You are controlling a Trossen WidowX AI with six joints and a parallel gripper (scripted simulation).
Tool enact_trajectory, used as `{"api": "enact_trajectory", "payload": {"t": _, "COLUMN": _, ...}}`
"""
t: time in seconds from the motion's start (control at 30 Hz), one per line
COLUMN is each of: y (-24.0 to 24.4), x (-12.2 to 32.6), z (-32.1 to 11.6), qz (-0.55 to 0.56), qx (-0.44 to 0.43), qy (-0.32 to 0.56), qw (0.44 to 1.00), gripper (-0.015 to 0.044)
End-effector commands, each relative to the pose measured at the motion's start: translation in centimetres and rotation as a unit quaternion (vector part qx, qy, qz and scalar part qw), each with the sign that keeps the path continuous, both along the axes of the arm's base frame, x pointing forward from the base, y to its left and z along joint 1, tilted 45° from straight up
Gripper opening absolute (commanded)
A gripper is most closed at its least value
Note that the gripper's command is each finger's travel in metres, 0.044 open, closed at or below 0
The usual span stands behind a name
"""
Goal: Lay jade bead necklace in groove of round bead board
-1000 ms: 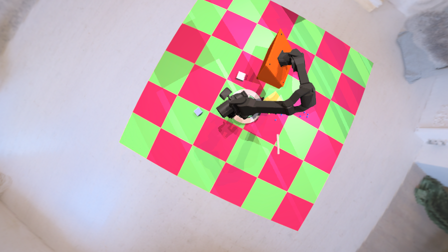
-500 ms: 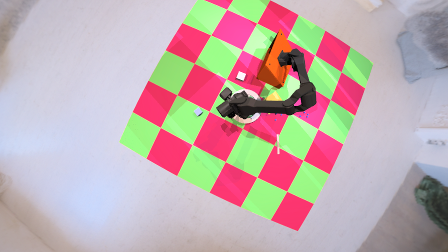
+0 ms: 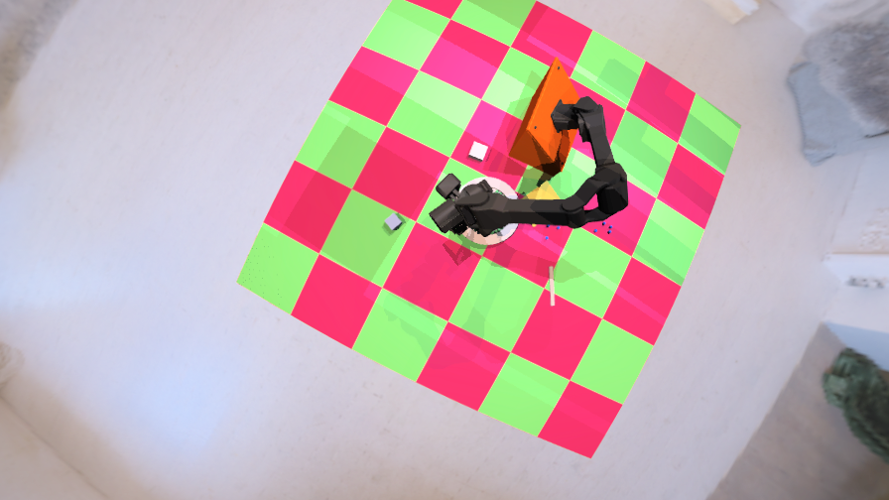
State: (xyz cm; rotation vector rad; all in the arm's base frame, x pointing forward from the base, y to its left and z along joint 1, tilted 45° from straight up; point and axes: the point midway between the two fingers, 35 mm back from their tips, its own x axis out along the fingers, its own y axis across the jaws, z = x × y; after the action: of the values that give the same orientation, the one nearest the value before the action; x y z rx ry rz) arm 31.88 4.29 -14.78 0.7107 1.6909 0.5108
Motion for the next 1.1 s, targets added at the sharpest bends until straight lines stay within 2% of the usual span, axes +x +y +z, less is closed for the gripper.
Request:
{"api": "enact_trajectory", "payload": {"t": 0.0, "y": -0.1, "x": 0.0, "z": 0.0, "qz": 0.002, "qx": -0.002, "qy": -0.001, "qw": 1.000, "gripper": 0.0440}}
{"api": "enact_trajectory", "payload": {"t": 0.4, "y": 0.0, "x": -6.4, "z": 5.2, "qz": -0.029, "qx": -0.008, "qy": 0.033, "qw": 0.999, "gripper": 0.0125}}
{"api": "enact_trajectory", "payload": {"t": 0.53, "y": 0.1, "x": -8.1, "z": 6.2, "qz": -0.037, "qx": -0.010, "qy": 0.041, "qw": 0.998, "gripper": 0.0120}}
{"api": "enact_trajectory", "payload": {"t": 1.07, "y": 0.9, "x": -7.8, "z": 5.3, "qz": -0.035, "qx": -0.012, "qy": 0.035, "qw": 0.999, "gripper": 0.0120}}
